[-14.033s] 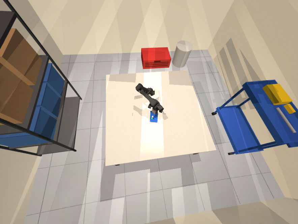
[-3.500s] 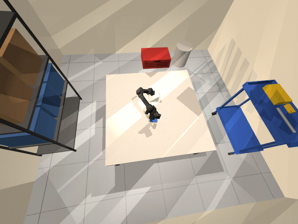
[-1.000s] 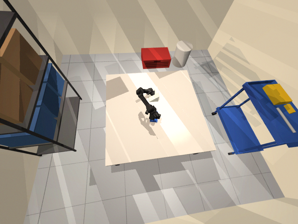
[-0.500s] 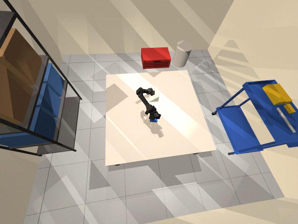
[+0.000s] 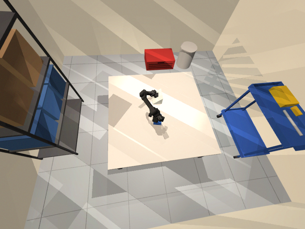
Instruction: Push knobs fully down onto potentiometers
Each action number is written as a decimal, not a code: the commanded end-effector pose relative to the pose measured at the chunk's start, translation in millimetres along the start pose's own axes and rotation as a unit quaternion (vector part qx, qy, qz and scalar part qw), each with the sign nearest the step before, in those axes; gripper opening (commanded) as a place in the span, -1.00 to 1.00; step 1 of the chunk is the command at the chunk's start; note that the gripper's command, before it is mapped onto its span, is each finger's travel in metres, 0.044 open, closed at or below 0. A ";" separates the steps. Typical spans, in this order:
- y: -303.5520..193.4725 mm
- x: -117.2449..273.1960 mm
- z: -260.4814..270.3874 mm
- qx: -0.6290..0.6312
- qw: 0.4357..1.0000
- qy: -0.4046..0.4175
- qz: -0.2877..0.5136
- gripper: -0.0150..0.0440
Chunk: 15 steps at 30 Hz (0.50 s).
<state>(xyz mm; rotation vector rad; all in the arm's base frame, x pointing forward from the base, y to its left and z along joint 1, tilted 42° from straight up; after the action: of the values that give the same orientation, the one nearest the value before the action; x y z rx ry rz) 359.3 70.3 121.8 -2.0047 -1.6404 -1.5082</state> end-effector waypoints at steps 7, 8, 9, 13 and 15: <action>0.2 6.9 0.0 0.000 1.000 -0.001 -0.001 -0.31; 0.2 6.9 0.0 0.000 1.000 -0.001 -0.001 -0.22; 0.2 6.9 0.0 0.000 1.000 -0.001 -0.001 -0.14; 0.2 6.9 0.0 0.000 1.000 -0.001 -0.001 0.22; -8.3 10.3 -2.0 0.000 1.000 0.000 0.000 0.40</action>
<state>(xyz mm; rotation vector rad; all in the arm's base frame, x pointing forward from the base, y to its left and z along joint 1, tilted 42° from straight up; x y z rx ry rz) 357.8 74.7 126.5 -2.0086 -1.6421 -1.5054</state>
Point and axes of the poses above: the point midway between the two fingers, 35 mm back from their tips, its own x axis back along the fingers, its own z axis across the jaws, y = z × x, the point moved 6 cm from there along x, back along the fingers, and after that the axes turned 11 degrees about -x, right-handed, at the moved point
